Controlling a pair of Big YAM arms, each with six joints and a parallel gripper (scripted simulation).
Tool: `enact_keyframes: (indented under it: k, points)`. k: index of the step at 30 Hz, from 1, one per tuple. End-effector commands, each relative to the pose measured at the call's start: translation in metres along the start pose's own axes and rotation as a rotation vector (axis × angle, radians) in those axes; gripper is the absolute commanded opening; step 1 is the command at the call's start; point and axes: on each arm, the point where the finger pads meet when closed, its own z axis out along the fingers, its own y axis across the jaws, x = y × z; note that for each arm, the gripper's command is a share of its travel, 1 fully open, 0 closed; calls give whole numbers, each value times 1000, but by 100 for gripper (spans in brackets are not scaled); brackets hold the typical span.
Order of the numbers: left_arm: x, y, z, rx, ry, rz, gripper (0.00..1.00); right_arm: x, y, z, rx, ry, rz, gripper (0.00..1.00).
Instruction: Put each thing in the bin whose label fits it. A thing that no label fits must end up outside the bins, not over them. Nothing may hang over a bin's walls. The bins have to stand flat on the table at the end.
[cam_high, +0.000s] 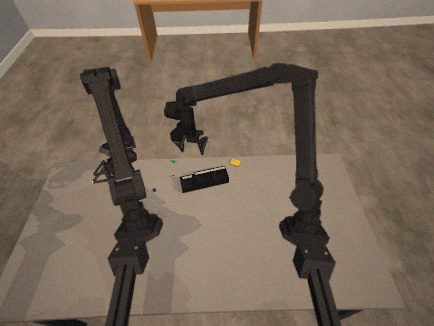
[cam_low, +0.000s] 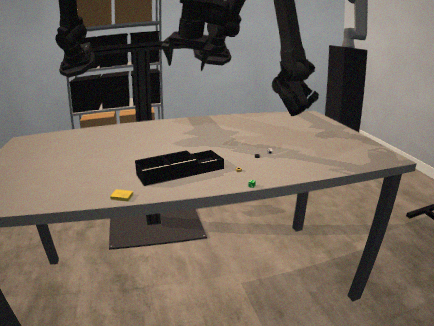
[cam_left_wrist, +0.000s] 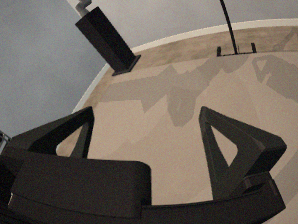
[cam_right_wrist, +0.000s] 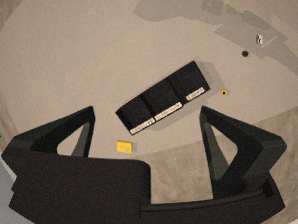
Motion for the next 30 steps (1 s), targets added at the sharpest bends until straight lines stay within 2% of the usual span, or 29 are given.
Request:
enact_keyframes:
  k: [1, 19, 30]
  points:
    - [-2, 0, -1, 1, 0, -6, 100, 3, 4, -24, 55, 6, 66, 100]
    - [-2, 0, -1, 1, 0, -6, 100, -11, 55, -43, 92, -50, 287, 100]
    - [-2, 0, -1, 1, 0, -6, 100, -27, 103, -52, 116, -108, 487, 100]
